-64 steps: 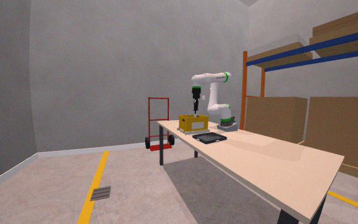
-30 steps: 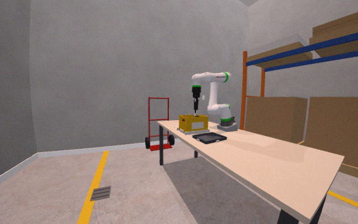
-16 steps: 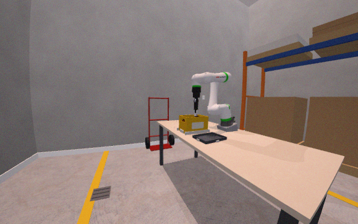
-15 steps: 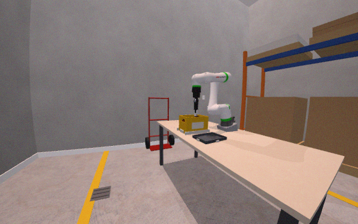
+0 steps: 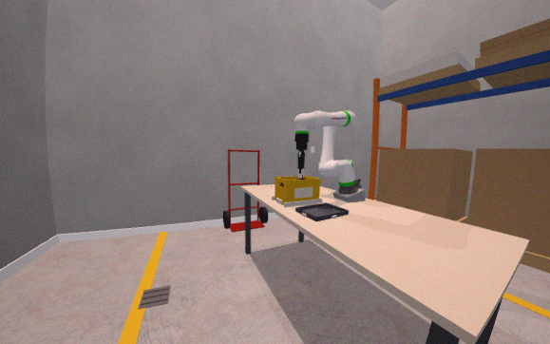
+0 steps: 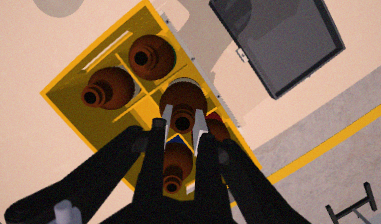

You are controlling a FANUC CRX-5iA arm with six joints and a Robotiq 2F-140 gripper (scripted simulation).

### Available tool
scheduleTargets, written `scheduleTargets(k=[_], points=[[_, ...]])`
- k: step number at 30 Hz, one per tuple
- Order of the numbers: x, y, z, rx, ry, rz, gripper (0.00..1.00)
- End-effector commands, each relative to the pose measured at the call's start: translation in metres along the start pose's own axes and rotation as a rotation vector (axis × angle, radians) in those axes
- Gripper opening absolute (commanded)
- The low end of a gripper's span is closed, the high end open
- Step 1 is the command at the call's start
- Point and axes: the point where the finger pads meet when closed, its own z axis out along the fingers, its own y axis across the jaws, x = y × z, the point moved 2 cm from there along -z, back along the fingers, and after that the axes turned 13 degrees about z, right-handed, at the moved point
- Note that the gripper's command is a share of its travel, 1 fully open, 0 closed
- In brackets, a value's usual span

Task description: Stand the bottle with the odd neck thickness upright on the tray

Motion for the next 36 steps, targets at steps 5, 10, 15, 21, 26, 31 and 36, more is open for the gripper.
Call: scheduleTargets(k=[5, 10, 15, 21, 26, 31, 36], points=[[0.0, 0.0, -0.003, -0.001, -0.001, 0.0, 0.1], [0.0, 0.0, -0.005, -0.001, -0.001, 0.0, 0.1], [0.0, 0.0, -0.009, -0.001, -0.001, 0.0, 0.1], [0.0, 0.0, -0.015, -0.001, -0.001, 0.0, 0.1], [0.0, 0.0, -0.019, -0.001, -0.001, 0.0, 0.1], [0.0, 0.0, -0.025, -0.001, -0.001, 0.0, 0.1], [0.0, 0.0, -0.031, -0.001, -0.001, 0.0, 0.1]])
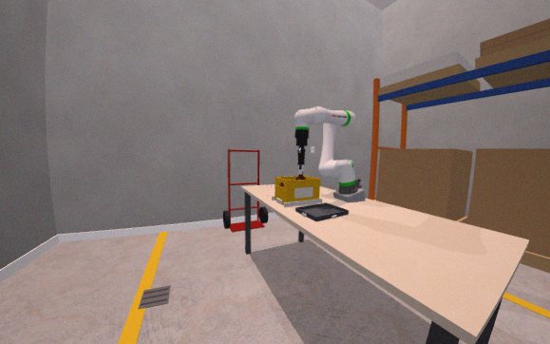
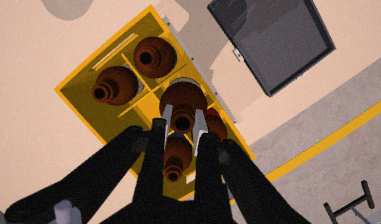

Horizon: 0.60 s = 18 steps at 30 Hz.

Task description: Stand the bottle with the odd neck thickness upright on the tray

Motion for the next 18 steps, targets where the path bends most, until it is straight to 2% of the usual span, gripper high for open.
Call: scheduleTargets(k=[1, 18], points=[[-0.0003, 0.0003, -0.0043, -0.001, -0.001, 0.0, 0.1], [-0.0003, 0.0003, -0.0128, -0.001, -0.001, 0.0, 0.1]])
